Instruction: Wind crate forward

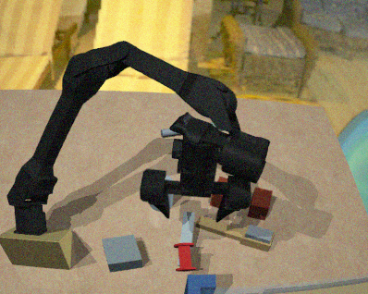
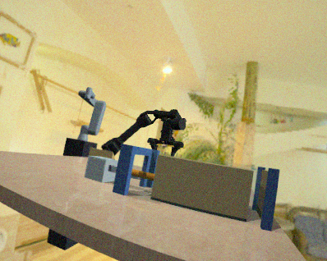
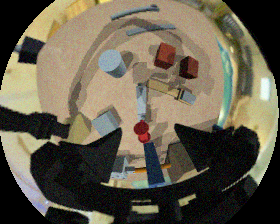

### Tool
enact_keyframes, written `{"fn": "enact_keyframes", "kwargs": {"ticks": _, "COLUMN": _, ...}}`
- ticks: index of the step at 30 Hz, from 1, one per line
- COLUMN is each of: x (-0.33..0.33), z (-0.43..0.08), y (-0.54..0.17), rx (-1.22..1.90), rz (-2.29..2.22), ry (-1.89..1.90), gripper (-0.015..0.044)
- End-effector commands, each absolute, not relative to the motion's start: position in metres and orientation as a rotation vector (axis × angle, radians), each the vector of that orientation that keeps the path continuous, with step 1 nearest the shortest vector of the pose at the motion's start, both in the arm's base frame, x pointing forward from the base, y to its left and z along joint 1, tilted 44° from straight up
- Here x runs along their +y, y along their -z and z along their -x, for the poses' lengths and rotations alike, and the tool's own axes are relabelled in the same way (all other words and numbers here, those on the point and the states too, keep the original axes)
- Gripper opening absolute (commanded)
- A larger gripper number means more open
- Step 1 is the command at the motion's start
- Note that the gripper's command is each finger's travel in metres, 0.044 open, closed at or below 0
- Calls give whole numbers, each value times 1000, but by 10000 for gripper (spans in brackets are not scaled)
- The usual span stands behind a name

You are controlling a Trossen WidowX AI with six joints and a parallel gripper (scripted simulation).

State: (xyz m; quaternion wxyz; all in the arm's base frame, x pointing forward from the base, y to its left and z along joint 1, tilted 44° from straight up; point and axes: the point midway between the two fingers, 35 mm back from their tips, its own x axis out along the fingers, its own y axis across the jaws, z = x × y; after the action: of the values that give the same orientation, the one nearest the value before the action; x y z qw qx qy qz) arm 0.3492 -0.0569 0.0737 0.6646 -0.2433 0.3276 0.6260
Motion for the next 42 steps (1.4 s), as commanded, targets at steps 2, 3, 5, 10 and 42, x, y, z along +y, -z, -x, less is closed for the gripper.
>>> {"fn": "enact_keyframes", "kwargs": {"ticks": 2, "x": -30, "z": -344, "y": -48, "rx": 743, "rz": 531, "ry": -1429, "gripper": 440}}
{"fn": "enact_keyframes", "kwargs": {"ticks": 3, "x": -30, "z": -344, "y": -48, "rx": 743, "rz": 531, "ry": -1429, "gripper": 440}}
{"fn": "enact_keyframes", "kwargs": {"ticks": 5, "x": -28, "z": -344, "y": -47, "rx": 743, "rz": 531, "ry": -1429, "gripper": 440}}
{"fn": "enact_keyframes", "kwargs": {"ticks": 10, "x": -4, "z": -344, "y": -24, "rx": 742, "rz": 530, "ry": -1429, "gripper": 440}}
{"fn": "enact_keyframes", "kwargs": {"ticks": 42, "x": 18, "z": -345, "y": -1, "rx": 737, "rz": 539, "ry": -1431, "gripper": 230}}
